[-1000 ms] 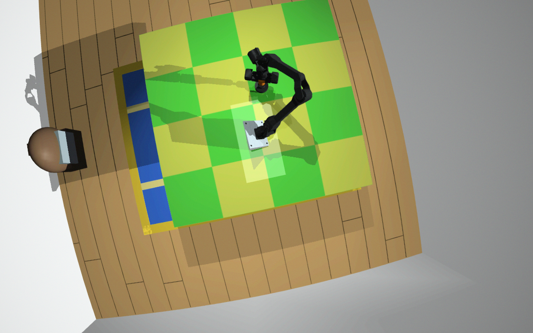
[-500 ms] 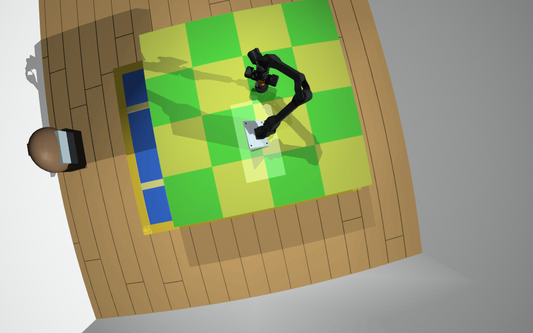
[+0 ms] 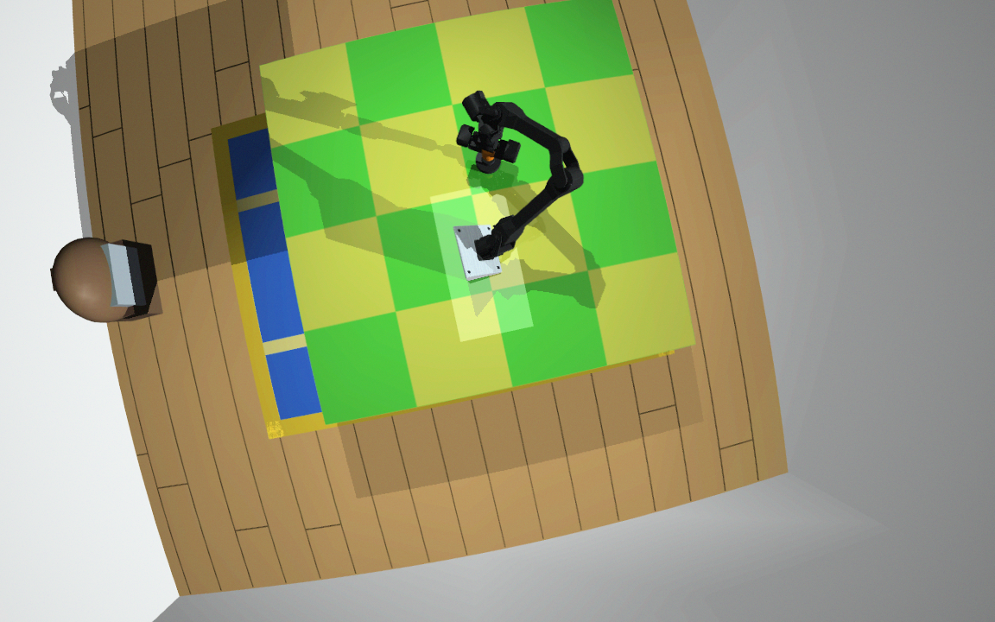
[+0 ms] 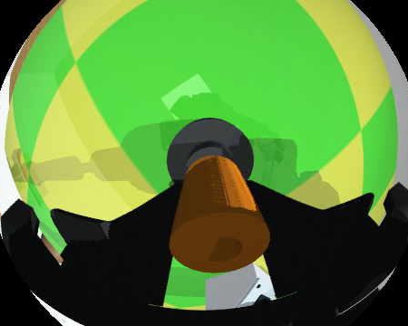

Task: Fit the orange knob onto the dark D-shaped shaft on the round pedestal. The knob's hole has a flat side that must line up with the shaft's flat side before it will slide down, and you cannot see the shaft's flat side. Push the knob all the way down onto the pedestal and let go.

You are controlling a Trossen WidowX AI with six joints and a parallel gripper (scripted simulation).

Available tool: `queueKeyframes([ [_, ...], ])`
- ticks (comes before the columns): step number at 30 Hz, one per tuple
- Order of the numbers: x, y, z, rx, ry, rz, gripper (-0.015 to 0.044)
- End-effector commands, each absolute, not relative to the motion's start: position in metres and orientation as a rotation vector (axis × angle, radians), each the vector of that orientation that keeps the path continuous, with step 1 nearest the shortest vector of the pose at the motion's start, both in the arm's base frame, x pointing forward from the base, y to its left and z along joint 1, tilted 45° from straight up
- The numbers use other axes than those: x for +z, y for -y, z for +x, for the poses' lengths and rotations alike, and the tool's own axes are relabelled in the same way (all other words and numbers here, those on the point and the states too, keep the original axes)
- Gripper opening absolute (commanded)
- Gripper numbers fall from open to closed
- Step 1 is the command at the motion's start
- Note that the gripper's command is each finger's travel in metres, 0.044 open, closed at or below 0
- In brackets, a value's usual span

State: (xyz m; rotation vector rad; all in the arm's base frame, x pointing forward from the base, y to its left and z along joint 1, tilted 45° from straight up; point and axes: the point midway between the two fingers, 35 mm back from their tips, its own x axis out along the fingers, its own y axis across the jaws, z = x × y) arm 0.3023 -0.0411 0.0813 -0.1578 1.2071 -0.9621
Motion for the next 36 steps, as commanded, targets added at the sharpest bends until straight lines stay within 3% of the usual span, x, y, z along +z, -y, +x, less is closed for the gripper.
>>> queueKeyframes([
  [1,0.0816,0.0411,0.3035,-0.965,-1.203,-0.155,0.0000],
  [36,0.0830,0.0399,0.3052,-1.084,-1.094,0.011,0.0000],
])
